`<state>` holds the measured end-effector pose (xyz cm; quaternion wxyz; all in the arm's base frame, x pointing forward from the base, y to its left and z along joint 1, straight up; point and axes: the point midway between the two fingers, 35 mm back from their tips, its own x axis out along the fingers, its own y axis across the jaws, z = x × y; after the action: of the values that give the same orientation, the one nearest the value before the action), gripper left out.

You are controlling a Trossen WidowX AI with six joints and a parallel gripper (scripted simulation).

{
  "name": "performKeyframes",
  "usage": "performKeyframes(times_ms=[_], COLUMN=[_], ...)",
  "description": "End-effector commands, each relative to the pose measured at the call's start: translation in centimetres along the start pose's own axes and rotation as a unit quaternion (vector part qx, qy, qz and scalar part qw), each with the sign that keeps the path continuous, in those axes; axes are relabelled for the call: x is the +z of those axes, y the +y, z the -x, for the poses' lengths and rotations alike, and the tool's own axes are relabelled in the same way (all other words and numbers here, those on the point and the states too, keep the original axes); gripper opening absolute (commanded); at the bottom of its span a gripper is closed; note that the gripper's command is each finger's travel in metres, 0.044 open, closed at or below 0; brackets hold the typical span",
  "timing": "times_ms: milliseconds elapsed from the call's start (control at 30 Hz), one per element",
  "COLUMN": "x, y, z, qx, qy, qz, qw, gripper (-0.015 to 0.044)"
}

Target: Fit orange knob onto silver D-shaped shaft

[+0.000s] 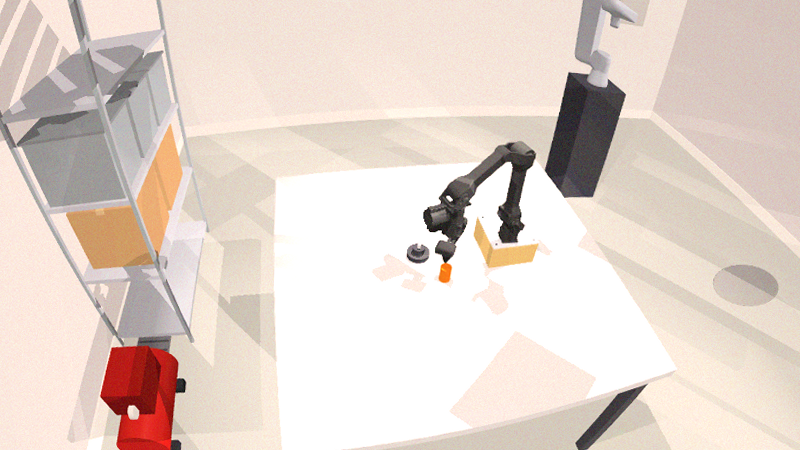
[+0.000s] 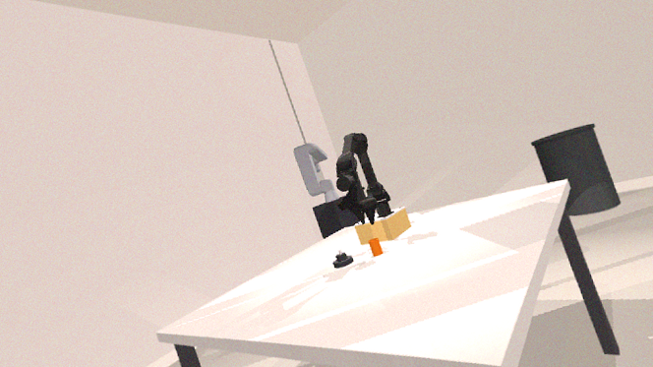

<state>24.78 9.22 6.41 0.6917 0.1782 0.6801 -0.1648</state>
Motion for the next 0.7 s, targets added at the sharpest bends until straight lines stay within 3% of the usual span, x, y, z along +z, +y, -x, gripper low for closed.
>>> performKeyframes(times_ms=[0,233,367,667], x=[0.1,0.2,0.2,0.2], y=[0.0,-0.1,-0.1,-0.1], z=[0.0,0.0,-3.1,-5.0], qx=[-0.001,-0.001,-0.001,-0.001], qy=[-0.003,-0.003,-0.003,-0.003], qz=[-0.133,-0.133,-0.133,-0.133], qw=[0.991,0.991,0.991,0.991], gripper=[0.044,0.044,0.044,0.044])
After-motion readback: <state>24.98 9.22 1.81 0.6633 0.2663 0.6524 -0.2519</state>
